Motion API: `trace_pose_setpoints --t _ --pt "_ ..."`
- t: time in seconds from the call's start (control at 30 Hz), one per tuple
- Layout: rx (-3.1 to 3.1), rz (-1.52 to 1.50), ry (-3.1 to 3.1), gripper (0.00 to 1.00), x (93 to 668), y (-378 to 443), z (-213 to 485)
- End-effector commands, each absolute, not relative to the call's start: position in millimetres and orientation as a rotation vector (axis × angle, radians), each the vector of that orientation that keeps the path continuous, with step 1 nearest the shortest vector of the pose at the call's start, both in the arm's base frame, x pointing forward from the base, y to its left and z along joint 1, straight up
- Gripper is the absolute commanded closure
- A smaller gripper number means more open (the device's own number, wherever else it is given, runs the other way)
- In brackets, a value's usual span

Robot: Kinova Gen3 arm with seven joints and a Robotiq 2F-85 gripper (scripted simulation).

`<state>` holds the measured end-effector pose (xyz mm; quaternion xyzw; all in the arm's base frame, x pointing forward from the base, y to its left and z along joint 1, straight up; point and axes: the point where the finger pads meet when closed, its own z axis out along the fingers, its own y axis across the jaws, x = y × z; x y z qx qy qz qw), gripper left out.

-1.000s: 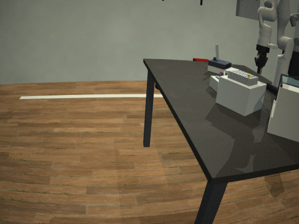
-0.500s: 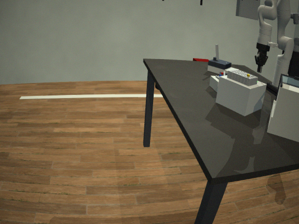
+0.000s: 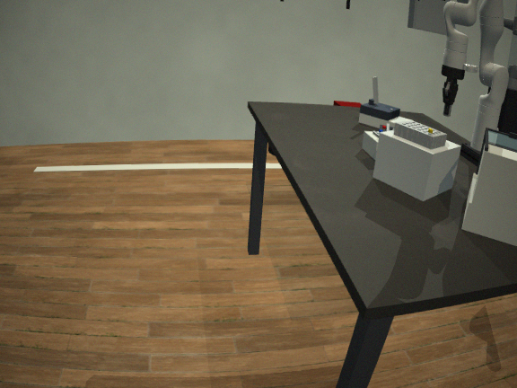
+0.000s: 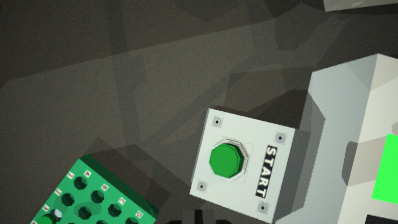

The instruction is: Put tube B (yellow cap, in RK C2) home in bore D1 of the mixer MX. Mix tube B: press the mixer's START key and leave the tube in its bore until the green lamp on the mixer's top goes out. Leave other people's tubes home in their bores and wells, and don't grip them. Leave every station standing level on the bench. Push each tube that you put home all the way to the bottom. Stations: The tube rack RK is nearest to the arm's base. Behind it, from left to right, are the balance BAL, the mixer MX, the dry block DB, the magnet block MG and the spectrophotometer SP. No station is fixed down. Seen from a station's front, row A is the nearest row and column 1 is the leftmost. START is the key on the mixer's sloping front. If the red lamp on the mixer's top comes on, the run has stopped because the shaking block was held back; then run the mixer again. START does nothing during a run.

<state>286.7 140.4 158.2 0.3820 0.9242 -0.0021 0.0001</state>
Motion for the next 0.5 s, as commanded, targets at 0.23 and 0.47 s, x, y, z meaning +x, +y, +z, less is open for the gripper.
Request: trace_pose_setpoints --t 0.23,0.47 --pt "0.938 0.006 3.002 0.90 285 114 184" --pt "0.765 0.006 3.050 0.90 285 98 197"
